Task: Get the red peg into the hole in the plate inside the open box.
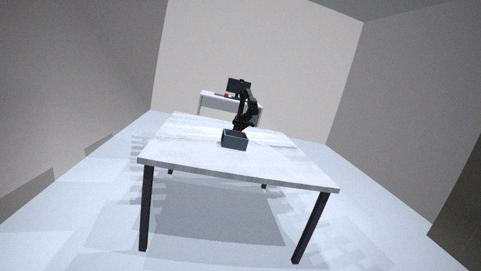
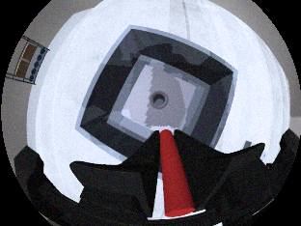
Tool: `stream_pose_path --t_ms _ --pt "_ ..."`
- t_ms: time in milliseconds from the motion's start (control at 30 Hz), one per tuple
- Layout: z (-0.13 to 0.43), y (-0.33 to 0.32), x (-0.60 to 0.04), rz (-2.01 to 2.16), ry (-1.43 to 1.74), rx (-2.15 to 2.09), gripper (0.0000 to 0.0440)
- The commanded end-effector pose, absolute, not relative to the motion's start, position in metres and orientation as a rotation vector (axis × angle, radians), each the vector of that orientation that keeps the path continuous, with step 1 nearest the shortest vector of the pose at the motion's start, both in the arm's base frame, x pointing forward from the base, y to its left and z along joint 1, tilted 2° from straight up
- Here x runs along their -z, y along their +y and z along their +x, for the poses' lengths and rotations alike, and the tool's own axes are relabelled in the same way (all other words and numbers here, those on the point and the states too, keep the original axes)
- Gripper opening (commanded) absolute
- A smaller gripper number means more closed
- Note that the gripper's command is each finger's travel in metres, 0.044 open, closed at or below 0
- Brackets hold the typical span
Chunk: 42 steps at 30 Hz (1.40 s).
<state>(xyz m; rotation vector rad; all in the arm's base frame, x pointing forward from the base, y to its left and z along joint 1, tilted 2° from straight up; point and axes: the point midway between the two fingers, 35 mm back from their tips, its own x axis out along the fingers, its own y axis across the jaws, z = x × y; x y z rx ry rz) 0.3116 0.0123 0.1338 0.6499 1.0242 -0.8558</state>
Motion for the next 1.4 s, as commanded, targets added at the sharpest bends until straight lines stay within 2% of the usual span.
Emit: stream_pose_path --t_ms 0,567,633,700,833,933,1100,1367 --pt "0.320 0.002 -0.127 0.641 1.036 0.852 0.0000" --pt "0.342 -0.028 -0.089 0.570 1.154 0.738 0.0000" --pt "0.342 -0.028 -0.084 0.560 1.174 0.722 0.0012" --pt "0.342 -0.029 -0.079 0.554 1.194 0.709 0.0046" --pt "0.344 -0.031 -0.073 0.555 1.223 0.695 0.0141" --pt "0.348 -0.035 -0.076 0.544 1.233 0.686 0.0155" --pt "0.361 -0.037 -0.085 0.549 1.238 0.656 0.0232" --pt "0.382 -0.033 -0.097 0.582 1.265 0.608 0.0440"
